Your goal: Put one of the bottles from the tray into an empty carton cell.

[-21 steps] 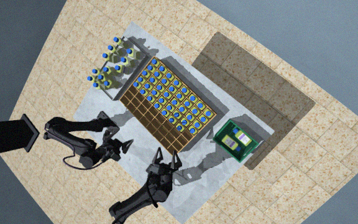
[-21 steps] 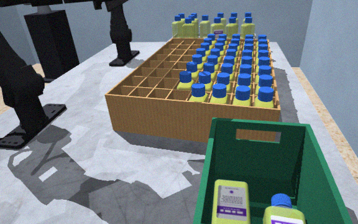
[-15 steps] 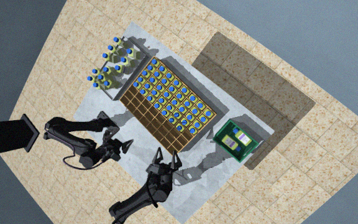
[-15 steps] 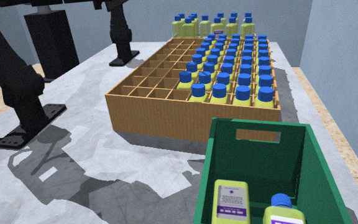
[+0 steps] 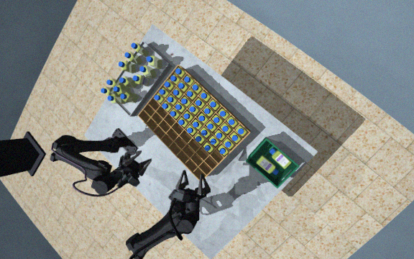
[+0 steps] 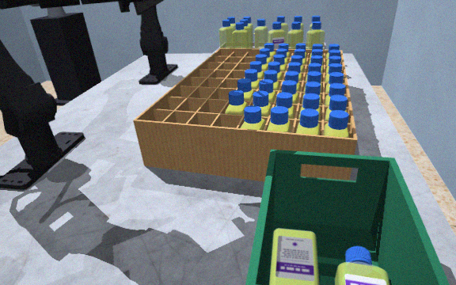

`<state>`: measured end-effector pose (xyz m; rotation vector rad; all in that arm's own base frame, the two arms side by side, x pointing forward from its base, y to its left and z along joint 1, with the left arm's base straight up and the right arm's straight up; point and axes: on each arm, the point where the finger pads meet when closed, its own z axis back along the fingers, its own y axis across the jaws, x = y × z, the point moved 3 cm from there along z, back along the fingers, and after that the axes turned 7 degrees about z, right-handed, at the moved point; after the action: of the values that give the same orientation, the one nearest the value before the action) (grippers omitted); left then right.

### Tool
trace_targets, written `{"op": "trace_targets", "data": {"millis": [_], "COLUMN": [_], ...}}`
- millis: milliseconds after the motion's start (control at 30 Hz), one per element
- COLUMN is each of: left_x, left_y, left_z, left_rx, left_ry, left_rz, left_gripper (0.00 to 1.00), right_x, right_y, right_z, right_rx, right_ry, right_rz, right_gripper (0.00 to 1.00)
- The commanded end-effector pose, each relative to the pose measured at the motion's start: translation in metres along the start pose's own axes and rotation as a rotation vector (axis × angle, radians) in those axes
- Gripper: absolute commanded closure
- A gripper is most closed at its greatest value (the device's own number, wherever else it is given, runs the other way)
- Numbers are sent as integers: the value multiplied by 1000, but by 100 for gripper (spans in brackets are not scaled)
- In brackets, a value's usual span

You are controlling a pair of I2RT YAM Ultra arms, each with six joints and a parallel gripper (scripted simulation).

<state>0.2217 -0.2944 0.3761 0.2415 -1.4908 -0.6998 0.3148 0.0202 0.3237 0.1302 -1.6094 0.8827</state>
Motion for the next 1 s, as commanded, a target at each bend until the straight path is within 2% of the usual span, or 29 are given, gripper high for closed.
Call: {"op": "trace_targets", "data": {"millis": [0,433,467,567,733,767,833,867,900,967], "left_x": [11,6,1,-12,-56,-52,-68,-88,-95,-95], "left_y": [12,6,6,11,27,30,39,43,48,48], "left_z": [4,2,-11,-22,-50,-51,-60,-66,-69,-69], "left_rx": [16,9,14,7,38,39,76,105,119,119], "left_ry": [-24,-13,27,86,268,255,309,376,407,407], "left_rz": [49,27,29,119,341,345,378,414,469,469], "left_gripper": [56,56,56,56,56,56,56,56,56,56], "right_x": [6,6,6,6,6,6,6,6,6,6], "right_y": [-1,-1,-1,-1,-1,-1,-1,-1,-1,-1], "right_z": [1,1,1,1,1,1,1,1,1,1], "right_rx": [-2,-2,-2,-2,-2,-2,-2,-2,-2,-2], "right_ry": [-8,-8,-8,-8,-8,-8,-8,-8,-8,-8], "right_rz": [8,8,8,8,8,8,8,8,8,8], "right_gripper": [0,0,0,0,0,0,0,0,0,0]}}
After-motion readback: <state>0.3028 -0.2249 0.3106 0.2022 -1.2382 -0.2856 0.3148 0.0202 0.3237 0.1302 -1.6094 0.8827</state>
